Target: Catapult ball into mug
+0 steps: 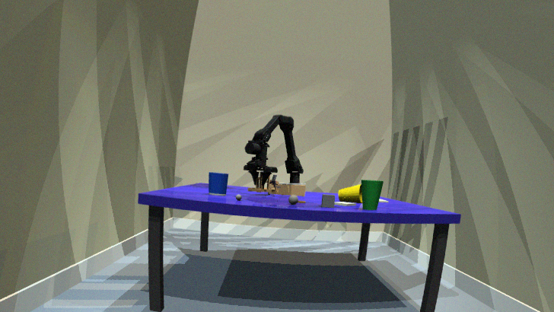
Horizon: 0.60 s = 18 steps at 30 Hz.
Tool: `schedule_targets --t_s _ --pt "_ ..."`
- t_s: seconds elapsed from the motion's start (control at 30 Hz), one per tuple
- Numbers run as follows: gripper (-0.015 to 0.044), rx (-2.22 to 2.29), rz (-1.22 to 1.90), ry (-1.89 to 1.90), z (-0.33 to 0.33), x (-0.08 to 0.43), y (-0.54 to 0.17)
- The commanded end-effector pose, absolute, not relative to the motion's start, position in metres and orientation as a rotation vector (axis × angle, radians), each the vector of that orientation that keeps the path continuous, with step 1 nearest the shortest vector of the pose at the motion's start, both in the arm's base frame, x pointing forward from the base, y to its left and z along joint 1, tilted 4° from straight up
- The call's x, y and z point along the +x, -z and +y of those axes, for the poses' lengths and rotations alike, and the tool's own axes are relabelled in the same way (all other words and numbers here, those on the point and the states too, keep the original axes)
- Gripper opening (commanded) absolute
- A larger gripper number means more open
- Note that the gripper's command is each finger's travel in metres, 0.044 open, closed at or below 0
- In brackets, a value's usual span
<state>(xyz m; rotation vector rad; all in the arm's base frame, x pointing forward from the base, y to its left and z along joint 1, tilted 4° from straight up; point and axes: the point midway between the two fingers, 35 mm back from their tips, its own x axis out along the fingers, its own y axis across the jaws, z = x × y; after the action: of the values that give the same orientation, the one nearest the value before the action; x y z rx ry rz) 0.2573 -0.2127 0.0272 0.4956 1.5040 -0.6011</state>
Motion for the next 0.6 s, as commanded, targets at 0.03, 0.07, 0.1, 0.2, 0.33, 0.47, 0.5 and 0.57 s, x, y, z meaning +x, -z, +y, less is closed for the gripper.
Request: schedule_targets --t_s 0.03,0.07,0.1,0.2,0.33,0.47,0.5,0.57 --pt "0.0 0.494 1.496 0.6 -0.214 0.258 -0.021" --pt "0.0 0.494 1.496 0.6 -0.214 0.258 -0.019" --pt "0.0 0.494 1.496 0.6 -0.214 0.258 -0.017" --pt "0.0 0.494 1.496 0.6 -0.214 0.257 -0.012" --pt "0.0 0.497 1.504 0.603 -0.213 0.257 -0.013" --pt "0.0 0.497 1.504 0.603 -0.213 0.257 -0.013" --pt "0.0026 0.497 1.504 0.603 -0.213 0.257 -0.013" --pt "0.0079 0.497 1.504 0.603 -0.213 0.257 -0.013"
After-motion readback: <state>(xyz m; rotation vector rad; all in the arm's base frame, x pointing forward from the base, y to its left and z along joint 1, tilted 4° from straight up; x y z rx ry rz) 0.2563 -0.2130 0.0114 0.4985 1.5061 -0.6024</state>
